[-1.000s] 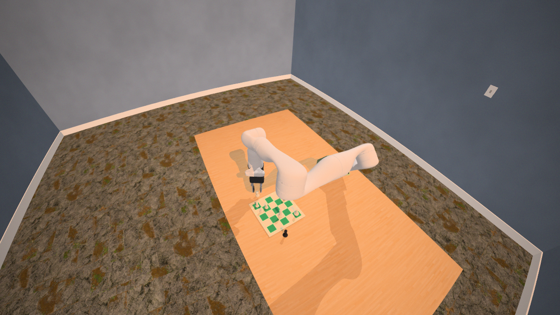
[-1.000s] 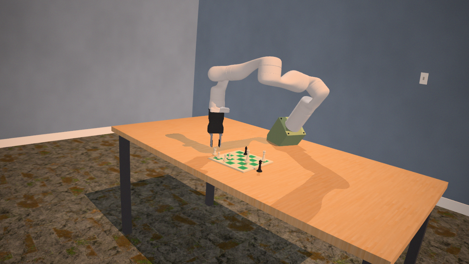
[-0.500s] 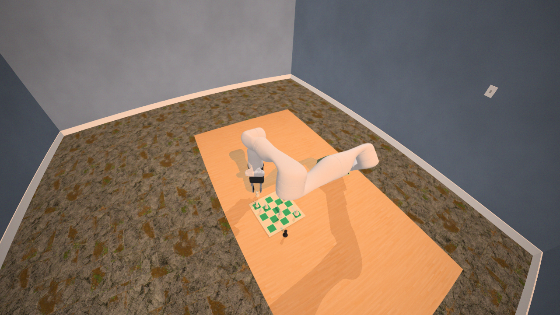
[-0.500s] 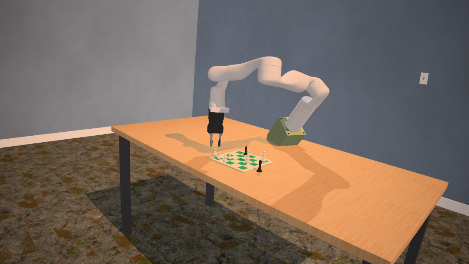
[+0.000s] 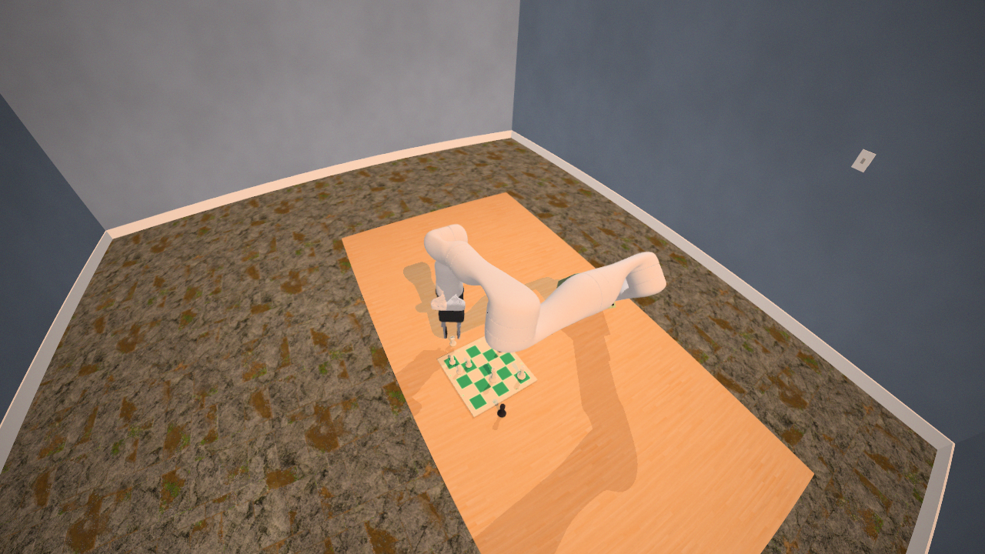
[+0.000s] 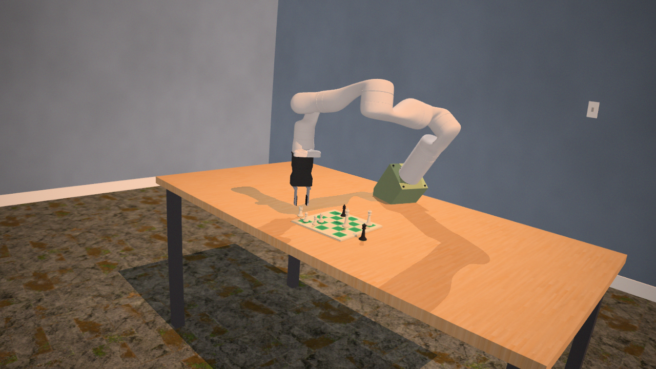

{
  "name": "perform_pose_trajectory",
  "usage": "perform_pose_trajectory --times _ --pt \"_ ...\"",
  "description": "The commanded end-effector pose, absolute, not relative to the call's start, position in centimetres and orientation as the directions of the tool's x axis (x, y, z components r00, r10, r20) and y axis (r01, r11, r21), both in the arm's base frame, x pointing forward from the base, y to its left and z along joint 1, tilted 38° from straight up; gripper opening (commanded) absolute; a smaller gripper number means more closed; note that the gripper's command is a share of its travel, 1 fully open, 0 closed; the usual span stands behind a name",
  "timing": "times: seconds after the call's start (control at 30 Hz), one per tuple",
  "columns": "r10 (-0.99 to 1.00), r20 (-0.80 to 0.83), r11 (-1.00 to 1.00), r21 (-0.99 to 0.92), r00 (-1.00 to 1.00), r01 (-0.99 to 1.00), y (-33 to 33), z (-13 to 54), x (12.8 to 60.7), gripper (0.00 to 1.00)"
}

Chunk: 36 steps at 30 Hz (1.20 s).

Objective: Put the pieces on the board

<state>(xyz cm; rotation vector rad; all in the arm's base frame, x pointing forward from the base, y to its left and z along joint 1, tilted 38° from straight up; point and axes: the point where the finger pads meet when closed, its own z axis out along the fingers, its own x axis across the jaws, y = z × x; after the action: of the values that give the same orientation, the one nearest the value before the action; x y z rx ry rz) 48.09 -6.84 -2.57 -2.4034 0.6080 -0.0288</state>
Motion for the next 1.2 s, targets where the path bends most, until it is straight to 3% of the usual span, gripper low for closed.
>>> perform_pose_trajectory --times 0.0,1.17 --pt "-0.434 -0.129 -0.681 -0.601 0.892 -0.418 -6.9 -2.5 48.1 0.73" --pt "-0.434 -0.129 -0.681 -0.601 0.892 -0.418 -5.7 -4.2 48.5 0.73"
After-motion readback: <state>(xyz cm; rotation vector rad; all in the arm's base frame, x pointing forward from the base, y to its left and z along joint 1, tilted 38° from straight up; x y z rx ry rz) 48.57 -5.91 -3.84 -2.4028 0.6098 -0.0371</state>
